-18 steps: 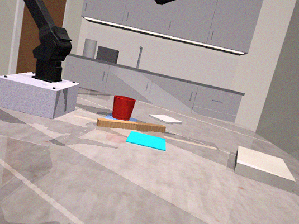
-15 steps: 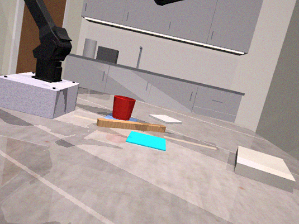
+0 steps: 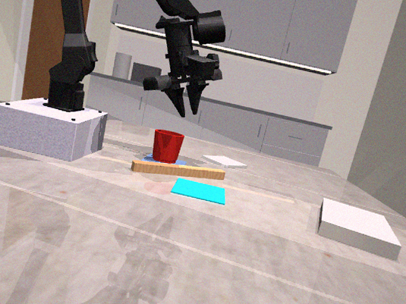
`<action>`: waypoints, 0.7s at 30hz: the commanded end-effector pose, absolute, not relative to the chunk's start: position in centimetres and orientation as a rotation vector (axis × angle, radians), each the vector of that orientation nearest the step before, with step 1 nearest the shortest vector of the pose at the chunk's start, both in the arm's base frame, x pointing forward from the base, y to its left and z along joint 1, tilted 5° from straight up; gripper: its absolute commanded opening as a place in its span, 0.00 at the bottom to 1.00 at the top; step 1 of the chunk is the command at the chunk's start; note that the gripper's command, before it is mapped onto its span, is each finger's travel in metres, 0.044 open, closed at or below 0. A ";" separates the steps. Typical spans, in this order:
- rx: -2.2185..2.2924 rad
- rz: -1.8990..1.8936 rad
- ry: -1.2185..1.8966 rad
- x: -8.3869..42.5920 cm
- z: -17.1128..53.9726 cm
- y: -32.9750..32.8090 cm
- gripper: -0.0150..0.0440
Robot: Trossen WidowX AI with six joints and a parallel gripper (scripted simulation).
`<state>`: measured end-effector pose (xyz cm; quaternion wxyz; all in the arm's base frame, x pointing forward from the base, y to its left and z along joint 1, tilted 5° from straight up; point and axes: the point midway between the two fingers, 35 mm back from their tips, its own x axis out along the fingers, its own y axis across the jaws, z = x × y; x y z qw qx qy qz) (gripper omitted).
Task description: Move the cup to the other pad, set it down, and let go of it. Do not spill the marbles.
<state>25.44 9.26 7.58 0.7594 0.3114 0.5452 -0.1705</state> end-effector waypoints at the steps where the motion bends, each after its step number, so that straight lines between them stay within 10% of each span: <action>1: 0.672 -0.749 1.388 20.0 4.8 9.4 0.50; 21: 0.672 -0.749 1.388 20.0 2.9 9.5 0.50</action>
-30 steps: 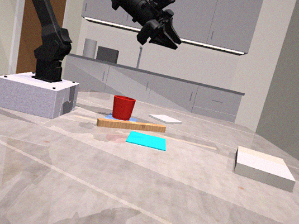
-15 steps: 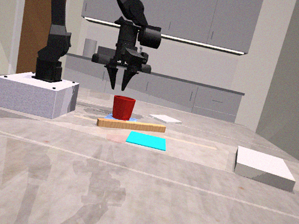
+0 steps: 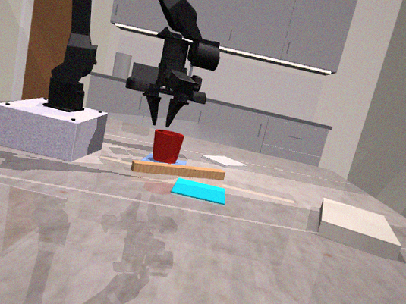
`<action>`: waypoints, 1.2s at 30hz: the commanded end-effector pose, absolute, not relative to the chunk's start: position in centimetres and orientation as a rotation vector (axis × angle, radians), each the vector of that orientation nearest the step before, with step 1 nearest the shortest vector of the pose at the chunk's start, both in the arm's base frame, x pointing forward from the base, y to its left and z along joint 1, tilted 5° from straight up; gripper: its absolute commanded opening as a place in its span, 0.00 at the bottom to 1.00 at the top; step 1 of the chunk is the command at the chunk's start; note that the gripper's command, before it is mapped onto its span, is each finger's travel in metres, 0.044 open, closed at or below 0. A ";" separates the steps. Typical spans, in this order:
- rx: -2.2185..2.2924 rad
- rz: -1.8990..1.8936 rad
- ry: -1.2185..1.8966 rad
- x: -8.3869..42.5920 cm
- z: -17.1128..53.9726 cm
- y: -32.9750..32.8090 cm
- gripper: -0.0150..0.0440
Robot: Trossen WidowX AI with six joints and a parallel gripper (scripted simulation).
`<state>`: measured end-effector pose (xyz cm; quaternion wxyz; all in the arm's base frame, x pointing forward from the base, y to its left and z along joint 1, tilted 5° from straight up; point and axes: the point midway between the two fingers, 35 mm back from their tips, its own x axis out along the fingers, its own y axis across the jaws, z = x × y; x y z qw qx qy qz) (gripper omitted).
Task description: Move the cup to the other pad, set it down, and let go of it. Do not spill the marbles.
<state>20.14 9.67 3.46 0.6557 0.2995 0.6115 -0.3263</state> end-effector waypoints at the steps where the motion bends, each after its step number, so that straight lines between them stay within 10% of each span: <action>1: 0.672 -0.749 1.388 20.0 2.7 9.5 0.50; 36: 0.679 -0.747 1.388 20.1 -1.7 9.2 0.42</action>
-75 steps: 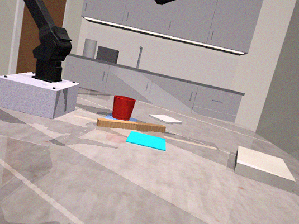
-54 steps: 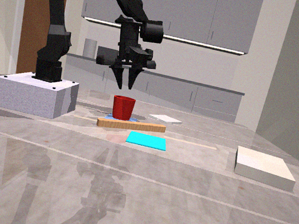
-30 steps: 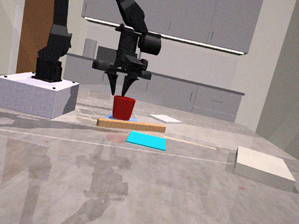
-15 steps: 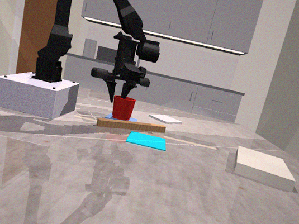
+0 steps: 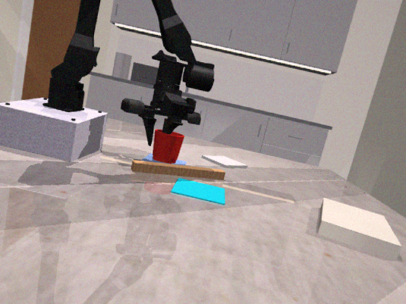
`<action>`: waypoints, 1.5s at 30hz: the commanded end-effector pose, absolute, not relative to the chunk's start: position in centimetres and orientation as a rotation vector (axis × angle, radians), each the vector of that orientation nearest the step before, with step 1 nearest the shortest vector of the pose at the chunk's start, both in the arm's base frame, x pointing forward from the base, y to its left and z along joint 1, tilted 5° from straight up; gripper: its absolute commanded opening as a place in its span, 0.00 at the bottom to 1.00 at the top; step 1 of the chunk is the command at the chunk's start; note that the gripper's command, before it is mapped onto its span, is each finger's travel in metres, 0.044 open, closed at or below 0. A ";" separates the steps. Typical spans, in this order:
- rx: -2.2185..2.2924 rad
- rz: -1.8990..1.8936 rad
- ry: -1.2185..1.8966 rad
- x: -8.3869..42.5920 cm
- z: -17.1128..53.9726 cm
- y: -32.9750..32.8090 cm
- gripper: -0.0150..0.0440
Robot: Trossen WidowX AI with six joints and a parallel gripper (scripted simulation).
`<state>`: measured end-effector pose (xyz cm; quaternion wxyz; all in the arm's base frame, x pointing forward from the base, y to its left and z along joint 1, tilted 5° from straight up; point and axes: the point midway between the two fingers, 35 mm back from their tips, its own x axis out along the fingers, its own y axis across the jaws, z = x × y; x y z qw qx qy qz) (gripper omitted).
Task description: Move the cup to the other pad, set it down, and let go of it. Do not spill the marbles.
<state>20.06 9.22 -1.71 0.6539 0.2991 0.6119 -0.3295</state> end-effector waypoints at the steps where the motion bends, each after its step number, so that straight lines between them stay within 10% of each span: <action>1: 0.679 -0.747 1.388 20.1 -1.7 9.2 0.37; 45: 0.668 -0.750 1.395 19.0 2.6 9.2 0.25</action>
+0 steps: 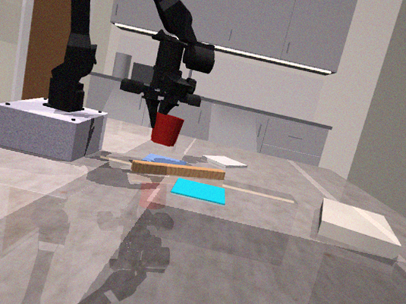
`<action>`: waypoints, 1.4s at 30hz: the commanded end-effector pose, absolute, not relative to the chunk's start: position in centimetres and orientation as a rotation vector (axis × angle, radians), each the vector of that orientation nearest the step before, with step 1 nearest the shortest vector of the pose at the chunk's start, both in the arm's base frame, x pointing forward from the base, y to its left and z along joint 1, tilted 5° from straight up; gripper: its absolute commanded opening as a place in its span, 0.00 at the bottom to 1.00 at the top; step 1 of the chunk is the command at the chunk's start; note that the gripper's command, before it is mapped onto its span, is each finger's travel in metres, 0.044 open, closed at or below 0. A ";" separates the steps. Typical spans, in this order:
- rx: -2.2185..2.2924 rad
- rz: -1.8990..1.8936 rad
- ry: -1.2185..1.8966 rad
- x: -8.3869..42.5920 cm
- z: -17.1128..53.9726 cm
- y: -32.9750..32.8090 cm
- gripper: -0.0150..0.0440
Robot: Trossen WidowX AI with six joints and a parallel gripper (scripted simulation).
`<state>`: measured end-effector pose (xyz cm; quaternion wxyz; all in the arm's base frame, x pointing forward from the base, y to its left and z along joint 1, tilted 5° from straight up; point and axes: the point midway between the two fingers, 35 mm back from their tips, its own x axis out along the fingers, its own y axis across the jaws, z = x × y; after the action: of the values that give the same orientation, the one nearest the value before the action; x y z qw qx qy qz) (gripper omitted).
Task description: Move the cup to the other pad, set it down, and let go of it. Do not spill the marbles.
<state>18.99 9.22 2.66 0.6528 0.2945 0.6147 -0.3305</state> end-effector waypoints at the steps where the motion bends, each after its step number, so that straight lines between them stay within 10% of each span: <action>1: 0.668 -0.750 1.395 19.0 2.6 9.2 0.25; 42: 0.670 -0.751 1.385 22.6 3.1 4.5 0.25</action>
<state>21.98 4.80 2.83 0.6515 0.2940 0.6149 -0.3331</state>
